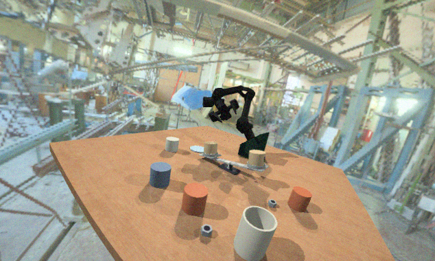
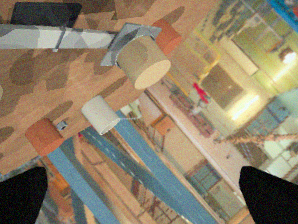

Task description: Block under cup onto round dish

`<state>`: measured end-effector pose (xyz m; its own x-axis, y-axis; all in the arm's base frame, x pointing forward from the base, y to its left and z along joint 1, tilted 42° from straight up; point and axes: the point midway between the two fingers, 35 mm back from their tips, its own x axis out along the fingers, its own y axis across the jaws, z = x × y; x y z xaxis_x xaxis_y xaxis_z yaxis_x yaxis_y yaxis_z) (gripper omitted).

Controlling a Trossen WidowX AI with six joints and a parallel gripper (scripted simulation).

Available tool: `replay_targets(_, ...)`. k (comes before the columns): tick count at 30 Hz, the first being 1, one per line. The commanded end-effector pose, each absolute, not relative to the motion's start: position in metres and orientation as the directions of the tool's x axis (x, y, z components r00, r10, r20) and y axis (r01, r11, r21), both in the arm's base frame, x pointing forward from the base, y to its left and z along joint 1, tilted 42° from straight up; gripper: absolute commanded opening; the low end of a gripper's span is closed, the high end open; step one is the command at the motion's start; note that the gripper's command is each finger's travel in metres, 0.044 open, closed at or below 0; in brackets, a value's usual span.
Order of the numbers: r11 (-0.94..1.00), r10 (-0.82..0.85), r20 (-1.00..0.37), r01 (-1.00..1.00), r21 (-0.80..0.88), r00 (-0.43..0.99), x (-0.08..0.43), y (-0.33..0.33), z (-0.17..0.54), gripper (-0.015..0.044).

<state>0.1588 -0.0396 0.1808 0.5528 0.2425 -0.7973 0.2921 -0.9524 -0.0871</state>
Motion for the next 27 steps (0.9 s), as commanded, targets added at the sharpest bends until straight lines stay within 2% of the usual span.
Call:
replay_targets(1, -0.925, 0.252, -0.84, 0.376, -0.062, 0.481, 0.159, -0.037, 0.17, 0.044)
replay_targets(14, -0.775, 0.227, -0.936, 0.632, -0.006, 0.268, 0.159, -0.027, 0.142, 0.044)
replay_targets(27, -0.525, 0.116, -0.99, 0.851, 0.009, 0.081, 0.158, -0.019, 0.12, 0.044)
